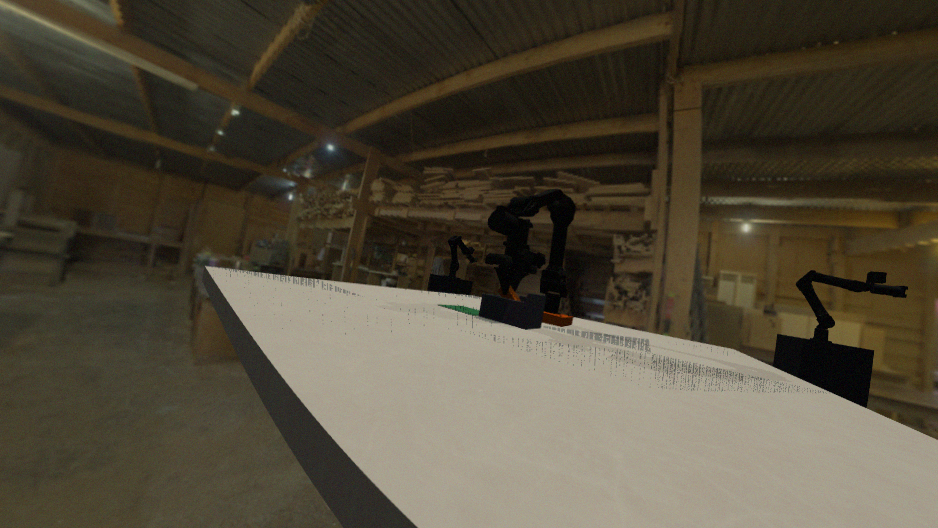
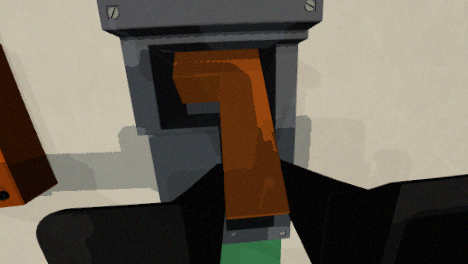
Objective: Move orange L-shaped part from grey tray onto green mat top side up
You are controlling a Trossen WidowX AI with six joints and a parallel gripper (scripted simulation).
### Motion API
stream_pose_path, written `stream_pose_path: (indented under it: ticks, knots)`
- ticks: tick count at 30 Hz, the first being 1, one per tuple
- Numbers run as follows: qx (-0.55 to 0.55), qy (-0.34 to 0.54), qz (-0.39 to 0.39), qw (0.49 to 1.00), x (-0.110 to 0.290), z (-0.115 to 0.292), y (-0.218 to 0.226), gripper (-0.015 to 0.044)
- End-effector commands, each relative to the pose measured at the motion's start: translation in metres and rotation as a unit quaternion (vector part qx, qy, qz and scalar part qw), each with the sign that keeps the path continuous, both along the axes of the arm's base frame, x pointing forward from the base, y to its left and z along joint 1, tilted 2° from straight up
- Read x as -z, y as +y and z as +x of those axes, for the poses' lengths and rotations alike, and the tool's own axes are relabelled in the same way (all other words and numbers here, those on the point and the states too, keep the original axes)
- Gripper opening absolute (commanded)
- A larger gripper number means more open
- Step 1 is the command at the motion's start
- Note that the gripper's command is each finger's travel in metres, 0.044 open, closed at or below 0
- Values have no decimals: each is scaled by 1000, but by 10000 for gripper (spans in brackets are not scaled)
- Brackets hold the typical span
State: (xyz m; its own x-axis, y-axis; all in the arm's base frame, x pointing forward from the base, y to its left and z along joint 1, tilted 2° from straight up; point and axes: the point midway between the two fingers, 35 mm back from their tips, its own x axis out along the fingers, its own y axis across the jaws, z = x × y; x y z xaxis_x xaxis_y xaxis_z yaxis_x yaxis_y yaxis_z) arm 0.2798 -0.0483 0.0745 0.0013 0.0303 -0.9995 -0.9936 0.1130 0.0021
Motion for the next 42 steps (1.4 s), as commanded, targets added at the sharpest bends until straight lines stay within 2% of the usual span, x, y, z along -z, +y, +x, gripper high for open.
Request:
stream_pose_path:
  ticks: [1, 42]
  knots:
    - [0, -3, -1, 1000, -7, 1, -1, 0]
    - [-1, -2, -2, 1000, -72, 1, -3, 0]
